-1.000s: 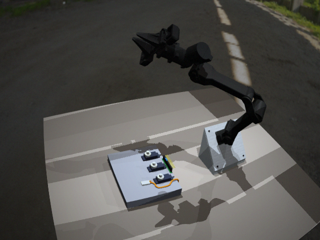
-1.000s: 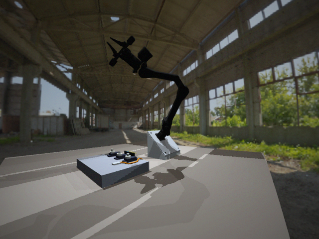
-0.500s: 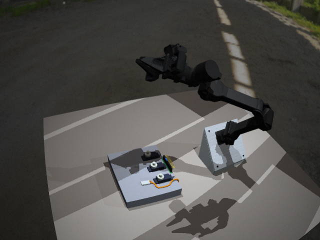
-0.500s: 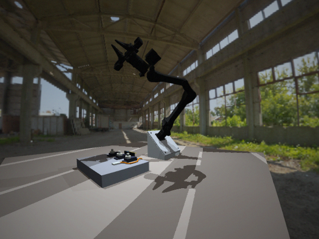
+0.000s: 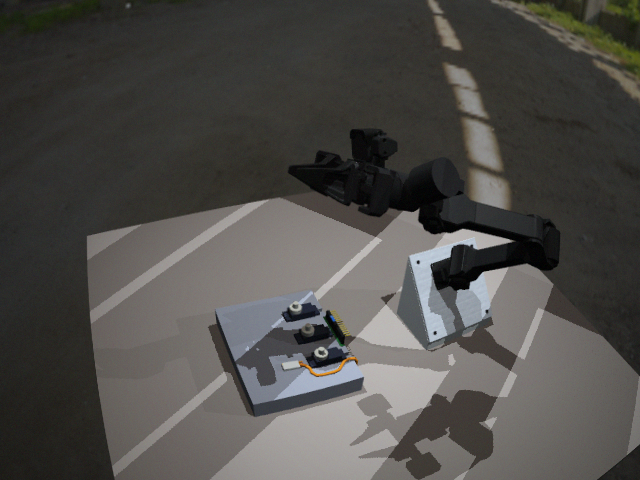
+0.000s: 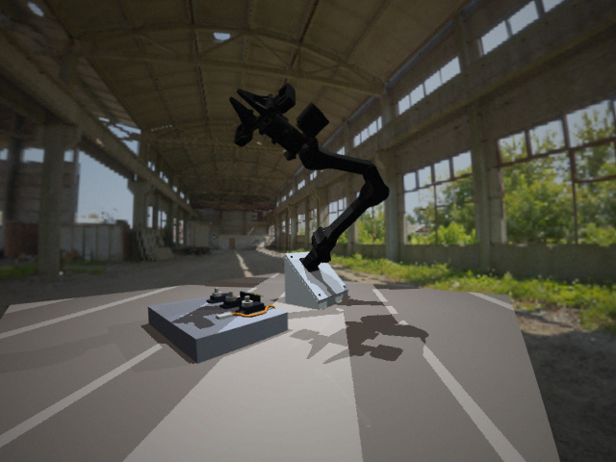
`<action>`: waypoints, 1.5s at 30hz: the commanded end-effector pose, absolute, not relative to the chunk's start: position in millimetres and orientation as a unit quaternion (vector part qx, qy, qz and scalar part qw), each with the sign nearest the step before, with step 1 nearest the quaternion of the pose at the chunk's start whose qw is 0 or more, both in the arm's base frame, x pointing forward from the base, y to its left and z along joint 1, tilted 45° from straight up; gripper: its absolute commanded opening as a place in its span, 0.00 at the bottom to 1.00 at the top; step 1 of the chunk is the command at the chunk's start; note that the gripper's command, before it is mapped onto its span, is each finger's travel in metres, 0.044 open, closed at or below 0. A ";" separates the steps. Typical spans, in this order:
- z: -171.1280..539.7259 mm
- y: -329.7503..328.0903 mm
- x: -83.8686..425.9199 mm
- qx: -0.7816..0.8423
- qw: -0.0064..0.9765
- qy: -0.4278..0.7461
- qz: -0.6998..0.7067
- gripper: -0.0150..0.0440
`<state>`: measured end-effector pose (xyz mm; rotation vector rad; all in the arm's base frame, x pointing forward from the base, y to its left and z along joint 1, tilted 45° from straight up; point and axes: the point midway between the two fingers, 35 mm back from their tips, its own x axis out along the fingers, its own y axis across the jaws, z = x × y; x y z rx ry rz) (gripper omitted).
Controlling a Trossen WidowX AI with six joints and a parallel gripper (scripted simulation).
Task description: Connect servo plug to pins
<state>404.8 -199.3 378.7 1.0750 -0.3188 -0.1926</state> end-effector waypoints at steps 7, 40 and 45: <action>376.1 -154.1 394.9 0.424 0.893 -0.122 -0.087 0.45; 343.9 -26.1 335.1 0.098 0.994 -0.044 -0.025 0.45; 336.1 -11.3 323.8 0.044 0.998 -0.037 -0.011 0.45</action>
